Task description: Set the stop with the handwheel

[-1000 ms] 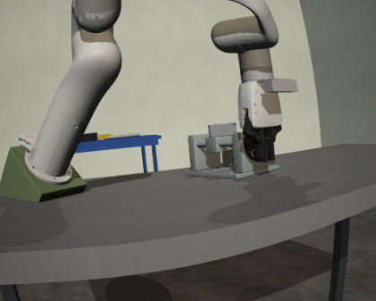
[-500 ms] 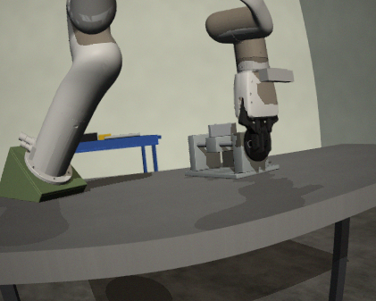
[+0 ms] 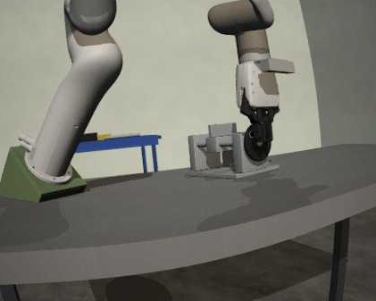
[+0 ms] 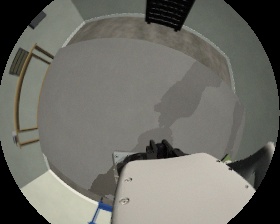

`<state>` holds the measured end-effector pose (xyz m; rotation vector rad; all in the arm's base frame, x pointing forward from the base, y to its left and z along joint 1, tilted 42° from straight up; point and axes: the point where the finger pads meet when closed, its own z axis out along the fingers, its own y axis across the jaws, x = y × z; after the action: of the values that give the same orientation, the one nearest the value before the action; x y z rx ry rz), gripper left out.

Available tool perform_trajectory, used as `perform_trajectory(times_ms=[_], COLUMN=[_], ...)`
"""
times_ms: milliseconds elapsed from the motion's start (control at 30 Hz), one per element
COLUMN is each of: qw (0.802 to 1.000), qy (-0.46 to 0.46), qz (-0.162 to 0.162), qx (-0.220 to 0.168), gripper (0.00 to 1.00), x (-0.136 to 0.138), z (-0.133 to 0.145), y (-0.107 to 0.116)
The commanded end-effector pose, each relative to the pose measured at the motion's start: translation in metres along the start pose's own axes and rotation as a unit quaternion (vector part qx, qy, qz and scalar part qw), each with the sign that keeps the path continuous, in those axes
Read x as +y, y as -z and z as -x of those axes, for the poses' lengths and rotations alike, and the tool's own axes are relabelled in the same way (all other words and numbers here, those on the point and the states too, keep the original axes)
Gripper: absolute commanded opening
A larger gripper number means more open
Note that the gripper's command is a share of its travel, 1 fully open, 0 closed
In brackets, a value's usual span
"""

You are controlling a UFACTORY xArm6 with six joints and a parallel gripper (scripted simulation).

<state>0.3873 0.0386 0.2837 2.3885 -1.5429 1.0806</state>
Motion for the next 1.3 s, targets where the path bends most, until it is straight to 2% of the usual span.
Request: perform_trajectory(times_ms=[0, 533, 1267], qw=[1.0, 1.0, 1.0], qy=[-0.001, -0.001, -0.001], qz=[-0.005, -0.005, -0.005], qx=[-0.001, -0.001, -0.001], gripper=[0.06, 0.06, 0.06], x=[-0.01, -0.031, -0.05], z=[0.0, 0.0, 0.0], y=[0.007, 0.009, -0.005])
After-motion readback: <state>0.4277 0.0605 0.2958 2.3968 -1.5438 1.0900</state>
